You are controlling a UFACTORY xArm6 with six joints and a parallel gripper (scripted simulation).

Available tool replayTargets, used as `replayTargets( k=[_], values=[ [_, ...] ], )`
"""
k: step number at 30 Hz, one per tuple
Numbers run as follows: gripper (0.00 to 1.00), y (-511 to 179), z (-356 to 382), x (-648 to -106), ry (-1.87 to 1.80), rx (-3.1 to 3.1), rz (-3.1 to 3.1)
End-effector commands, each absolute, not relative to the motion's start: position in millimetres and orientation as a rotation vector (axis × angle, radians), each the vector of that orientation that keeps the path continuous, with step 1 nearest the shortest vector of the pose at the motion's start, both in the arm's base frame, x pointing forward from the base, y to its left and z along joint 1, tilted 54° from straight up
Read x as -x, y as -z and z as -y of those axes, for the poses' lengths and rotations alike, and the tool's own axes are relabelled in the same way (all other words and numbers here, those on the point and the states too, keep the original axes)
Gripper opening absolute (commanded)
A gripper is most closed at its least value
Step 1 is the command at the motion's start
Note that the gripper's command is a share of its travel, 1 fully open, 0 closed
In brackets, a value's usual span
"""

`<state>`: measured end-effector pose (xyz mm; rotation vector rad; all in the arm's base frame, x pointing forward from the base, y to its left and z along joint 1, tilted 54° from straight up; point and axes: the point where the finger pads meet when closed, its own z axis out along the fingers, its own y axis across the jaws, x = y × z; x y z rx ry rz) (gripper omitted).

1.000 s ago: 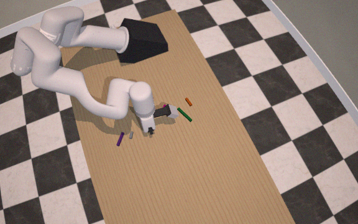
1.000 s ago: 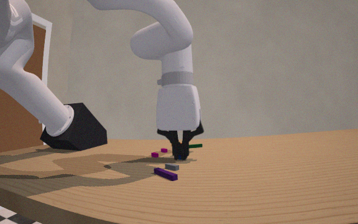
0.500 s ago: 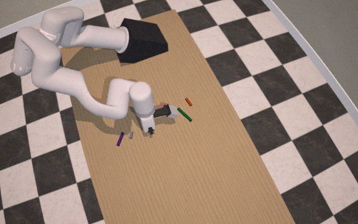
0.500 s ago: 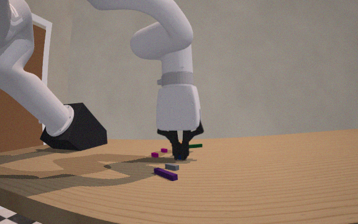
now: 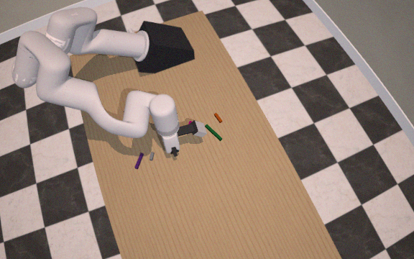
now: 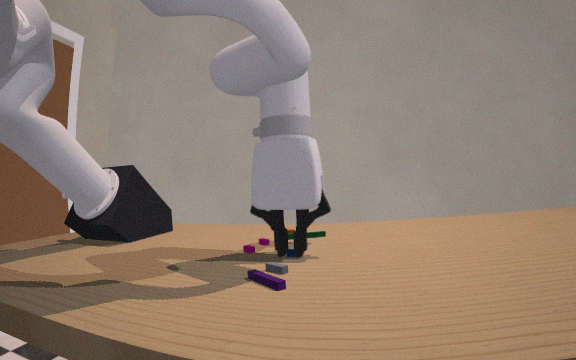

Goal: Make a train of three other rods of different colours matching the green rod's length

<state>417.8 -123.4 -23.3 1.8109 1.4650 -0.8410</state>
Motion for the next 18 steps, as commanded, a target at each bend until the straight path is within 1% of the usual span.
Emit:
replayTargets(
  k=[1,18],
  values=[
    [0.24,22.7,122.5,-419.0,0.837,-1.810,-1.465],
    [0.24,18.5,116.6,-419.6,0.837,-1.810,-1.465]
  ],
)
